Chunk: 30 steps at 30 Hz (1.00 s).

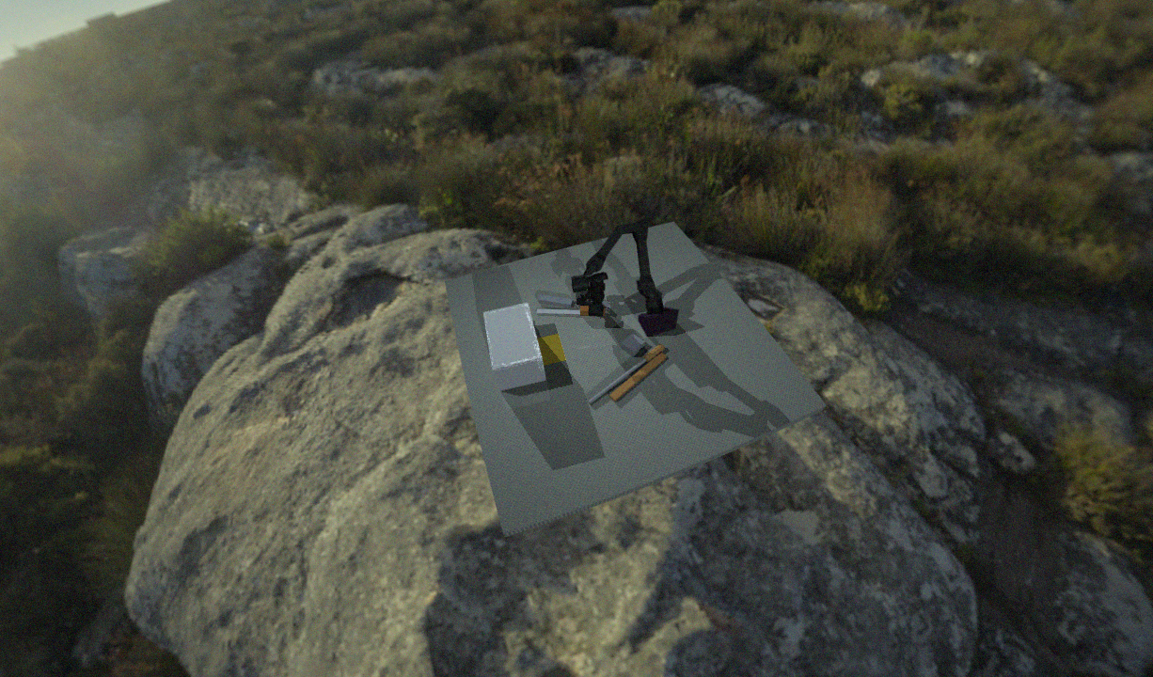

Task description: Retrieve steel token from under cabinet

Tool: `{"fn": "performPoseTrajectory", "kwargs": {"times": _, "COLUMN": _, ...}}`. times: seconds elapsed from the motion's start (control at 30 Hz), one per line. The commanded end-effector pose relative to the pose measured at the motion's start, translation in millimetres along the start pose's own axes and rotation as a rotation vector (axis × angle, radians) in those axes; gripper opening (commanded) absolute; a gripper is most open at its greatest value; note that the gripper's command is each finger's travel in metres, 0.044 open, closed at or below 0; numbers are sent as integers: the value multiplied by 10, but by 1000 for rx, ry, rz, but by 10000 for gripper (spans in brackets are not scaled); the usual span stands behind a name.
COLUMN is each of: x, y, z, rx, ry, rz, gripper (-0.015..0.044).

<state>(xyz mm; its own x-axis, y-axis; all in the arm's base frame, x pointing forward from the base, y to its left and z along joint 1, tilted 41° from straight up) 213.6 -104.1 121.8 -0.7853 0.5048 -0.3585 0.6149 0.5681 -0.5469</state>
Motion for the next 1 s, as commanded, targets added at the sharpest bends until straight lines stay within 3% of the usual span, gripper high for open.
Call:
{"fn": "performPoseTrajectory", "kwargs": {"times": 0.0, "x": -1, "y": 0, "z": -2, "rx": 0, "ry": -2, "rz": -42, "gripper": 0}}
{"fn": "performPoseTrajectory", "kwargs": {"times": 0.97, "x": -1, "y": 4, "z": -2, "rx": 0, "ry": -2, "rz": -274, "gripper": 0}}
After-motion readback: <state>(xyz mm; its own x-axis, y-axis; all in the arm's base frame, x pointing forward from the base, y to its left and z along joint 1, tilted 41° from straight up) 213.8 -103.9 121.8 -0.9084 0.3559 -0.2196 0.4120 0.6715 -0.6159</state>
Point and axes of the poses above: the point midway between the two fingers, 35 mm back from their tips, its own z axis out along the fingers, its own y axis across the jaws, x = y × z, the point moved 6 cm from there along -z, back along the fingers, and after that the axes turned 9 degrees about z, right-handed, at the moved point
